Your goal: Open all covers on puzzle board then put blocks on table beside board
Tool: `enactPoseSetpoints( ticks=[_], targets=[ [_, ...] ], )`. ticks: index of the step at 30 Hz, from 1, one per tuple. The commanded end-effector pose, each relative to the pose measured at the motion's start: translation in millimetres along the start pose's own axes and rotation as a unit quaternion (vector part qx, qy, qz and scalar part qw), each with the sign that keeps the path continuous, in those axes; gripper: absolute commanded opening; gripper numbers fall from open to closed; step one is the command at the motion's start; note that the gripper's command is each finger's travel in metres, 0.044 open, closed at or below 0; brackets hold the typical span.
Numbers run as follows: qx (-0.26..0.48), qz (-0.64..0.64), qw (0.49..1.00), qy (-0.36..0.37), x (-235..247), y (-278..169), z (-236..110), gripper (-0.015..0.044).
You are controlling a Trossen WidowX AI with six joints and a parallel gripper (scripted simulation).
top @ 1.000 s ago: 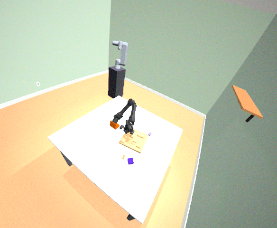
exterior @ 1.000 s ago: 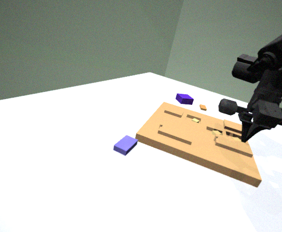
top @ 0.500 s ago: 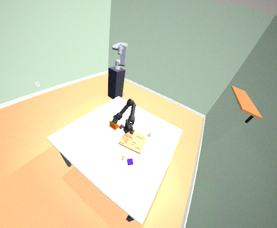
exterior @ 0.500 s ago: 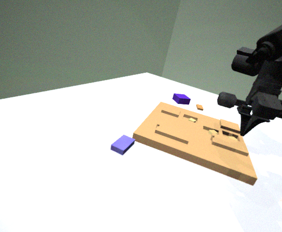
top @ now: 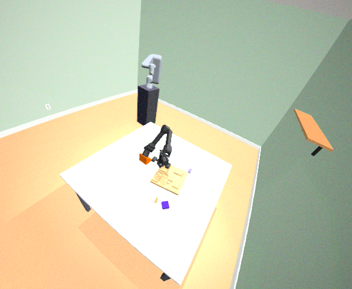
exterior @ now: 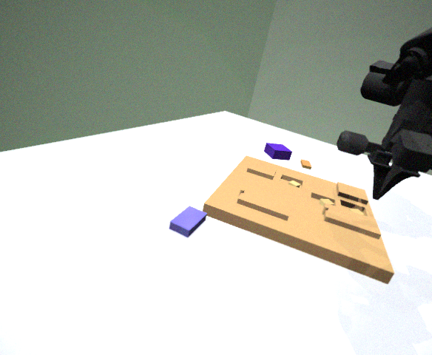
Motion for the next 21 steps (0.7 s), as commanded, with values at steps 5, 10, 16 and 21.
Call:
enactPoseSetpoints(
  ticks=[5,10,16,21],
  targets=[
    [0.005,0.097,0.995,0.000,-21,7,-4,0.0000],
    [0.008,0.205,0.979,-0.002,-44,17,-8,0.0000],
    [0.010,0.330,0.944,-0.005,-72,33,-11,0.0000],
    [0.009,0.429,0.903,-0.007,-93,50,-13,0.0000]
  ],
)
Point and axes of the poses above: the point midway between the two fingers, 35 mm back from their tips, its own z axis out along the fingers, its own x axis across the jaws, y = z × x, the point moved 5 cm from there along -z, back along the fingers
